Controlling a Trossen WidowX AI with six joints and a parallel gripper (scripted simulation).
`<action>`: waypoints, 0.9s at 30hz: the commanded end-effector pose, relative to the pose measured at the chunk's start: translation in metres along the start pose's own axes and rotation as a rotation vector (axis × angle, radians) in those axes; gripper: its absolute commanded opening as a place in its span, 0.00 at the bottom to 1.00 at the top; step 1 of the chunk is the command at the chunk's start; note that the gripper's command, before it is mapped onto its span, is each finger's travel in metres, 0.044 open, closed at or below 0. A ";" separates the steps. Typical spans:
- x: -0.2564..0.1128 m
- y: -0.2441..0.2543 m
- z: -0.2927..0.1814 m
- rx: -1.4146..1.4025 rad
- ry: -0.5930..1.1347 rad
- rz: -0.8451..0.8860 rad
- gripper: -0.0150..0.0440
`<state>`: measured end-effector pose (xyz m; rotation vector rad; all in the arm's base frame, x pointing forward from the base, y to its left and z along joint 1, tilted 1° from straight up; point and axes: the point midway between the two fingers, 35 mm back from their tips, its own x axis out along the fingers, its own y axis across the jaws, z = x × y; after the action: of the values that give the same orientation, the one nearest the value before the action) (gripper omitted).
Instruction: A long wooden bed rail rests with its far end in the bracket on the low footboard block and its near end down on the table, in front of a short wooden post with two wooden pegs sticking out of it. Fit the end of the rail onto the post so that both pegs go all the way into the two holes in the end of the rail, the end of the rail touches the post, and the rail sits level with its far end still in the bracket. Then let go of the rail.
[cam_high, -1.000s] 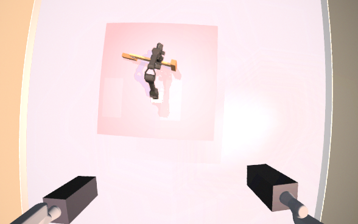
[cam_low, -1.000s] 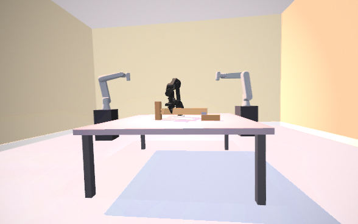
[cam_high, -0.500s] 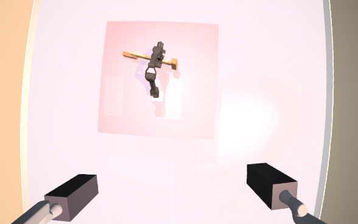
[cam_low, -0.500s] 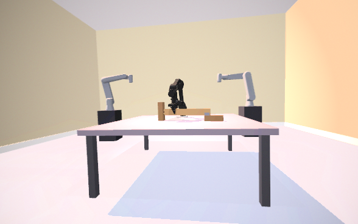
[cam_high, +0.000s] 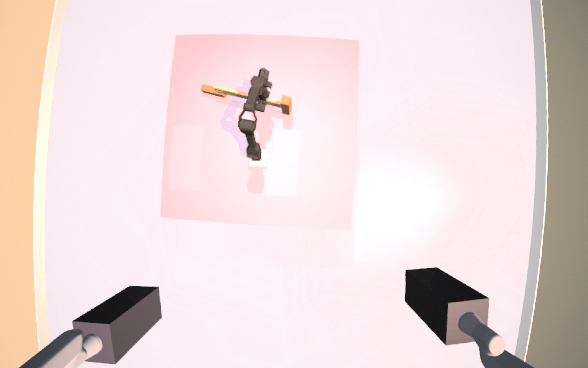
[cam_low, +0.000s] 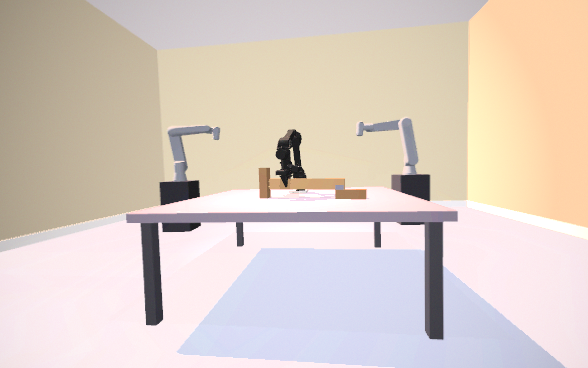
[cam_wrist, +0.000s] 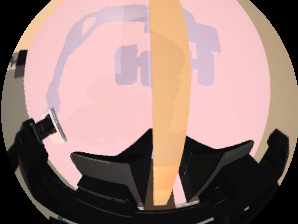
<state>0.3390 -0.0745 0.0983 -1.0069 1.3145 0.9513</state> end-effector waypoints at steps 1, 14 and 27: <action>-0.003 -0.001 -0.003 0.002 0.009 -0.006 0.25; -0.002 -0.001 -0.006 0.002 0.009 -0.006 0.25; -0.001 -0.001 -0.010 0.002 0.009 -0.006 0.25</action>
<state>0.3368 -0.0822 0.0978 -1.0070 1.3202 0.9482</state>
